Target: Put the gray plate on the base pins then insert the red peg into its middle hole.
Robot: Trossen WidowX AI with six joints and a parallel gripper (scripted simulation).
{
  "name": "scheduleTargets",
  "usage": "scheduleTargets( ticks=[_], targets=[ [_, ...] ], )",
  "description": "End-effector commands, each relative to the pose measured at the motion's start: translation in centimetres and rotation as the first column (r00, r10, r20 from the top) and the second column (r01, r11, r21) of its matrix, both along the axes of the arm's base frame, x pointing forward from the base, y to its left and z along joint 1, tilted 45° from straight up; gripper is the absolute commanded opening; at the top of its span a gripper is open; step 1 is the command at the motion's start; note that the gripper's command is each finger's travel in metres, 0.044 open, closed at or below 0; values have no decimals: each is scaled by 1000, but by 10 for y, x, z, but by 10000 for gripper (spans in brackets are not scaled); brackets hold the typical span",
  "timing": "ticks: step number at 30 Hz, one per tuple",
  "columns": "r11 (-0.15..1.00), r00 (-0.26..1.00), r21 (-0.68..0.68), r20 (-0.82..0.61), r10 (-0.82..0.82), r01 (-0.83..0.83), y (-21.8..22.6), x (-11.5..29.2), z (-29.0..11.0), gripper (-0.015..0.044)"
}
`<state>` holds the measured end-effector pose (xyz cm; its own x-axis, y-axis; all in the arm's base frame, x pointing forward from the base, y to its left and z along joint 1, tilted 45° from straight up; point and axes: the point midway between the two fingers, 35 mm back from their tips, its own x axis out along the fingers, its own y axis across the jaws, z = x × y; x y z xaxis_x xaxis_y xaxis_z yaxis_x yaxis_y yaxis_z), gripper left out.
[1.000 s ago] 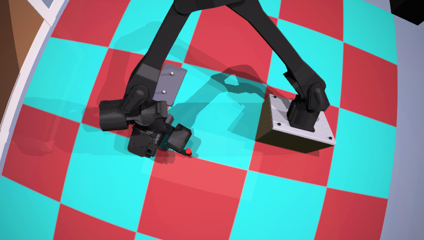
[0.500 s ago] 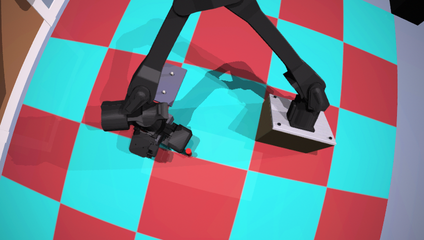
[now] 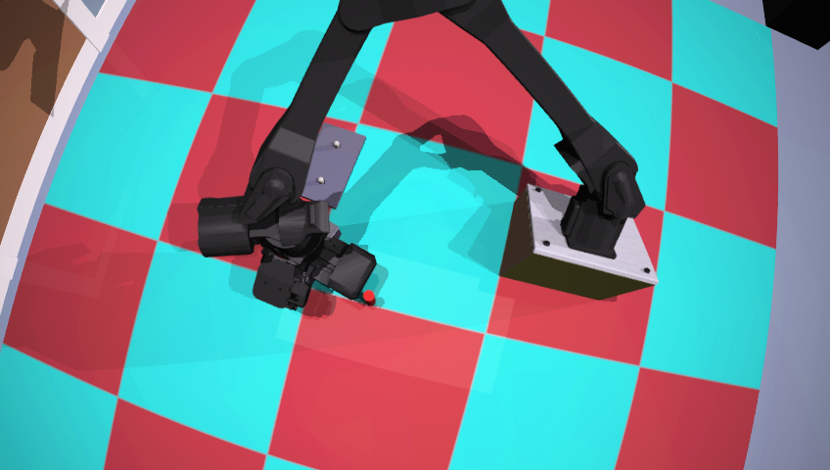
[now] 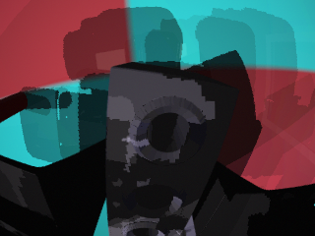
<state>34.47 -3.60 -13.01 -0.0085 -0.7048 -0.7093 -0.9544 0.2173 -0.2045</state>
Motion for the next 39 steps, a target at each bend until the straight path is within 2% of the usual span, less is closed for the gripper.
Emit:
scheduleTargets(
  ticks=[1,39],
  targets=[
    [1000,1000,-4,-2,4,-4,-1,0,0,0],
    [1000,1000,8,-2,5,-5,84,-2,75,0]
  ],
)
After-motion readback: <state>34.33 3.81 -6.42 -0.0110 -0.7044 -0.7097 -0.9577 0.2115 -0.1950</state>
